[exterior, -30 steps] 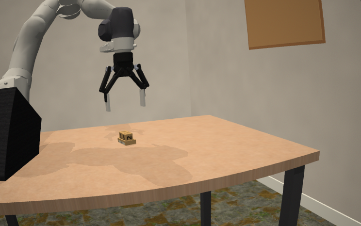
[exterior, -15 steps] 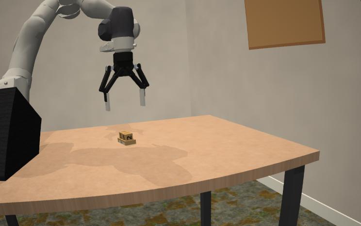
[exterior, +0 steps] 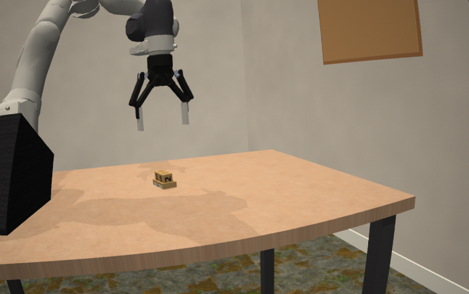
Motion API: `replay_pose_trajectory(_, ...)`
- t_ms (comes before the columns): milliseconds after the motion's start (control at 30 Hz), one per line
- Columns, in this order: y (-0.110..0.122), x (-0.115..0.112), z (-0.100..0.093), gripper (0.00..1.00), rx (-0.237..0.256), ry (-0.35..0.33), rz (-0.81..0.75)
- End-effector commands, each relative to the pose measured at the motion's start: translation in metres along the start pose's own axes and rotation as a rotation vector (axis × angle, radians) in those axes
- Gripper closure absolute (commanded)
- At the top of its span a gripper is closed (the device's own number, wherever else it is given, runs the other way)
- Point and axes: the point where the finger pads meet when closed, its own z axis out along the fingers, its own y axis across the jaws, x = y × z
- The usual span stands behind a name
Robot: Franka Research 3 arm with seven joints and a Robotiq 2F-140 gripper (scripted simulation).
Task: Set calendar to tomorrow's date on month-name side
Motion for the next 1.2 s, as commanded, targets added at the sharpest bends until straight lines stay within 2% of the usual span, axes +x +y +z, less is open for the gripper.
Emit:
replay_pose_trajectory(0, -0.0043, 0.0014, -0.0071, 0.00, 0.015, 0.002, 0.027)
replay_pose_trajectory(233, -0.0041, 0.0014, -0.0166, 0.00, 0.015, 0.002, 0.027)
replay_pose_trajectory(1167, -0.0041, 0.0014, -0.0167, 0.00, 0.015, 0.002, 0.027)
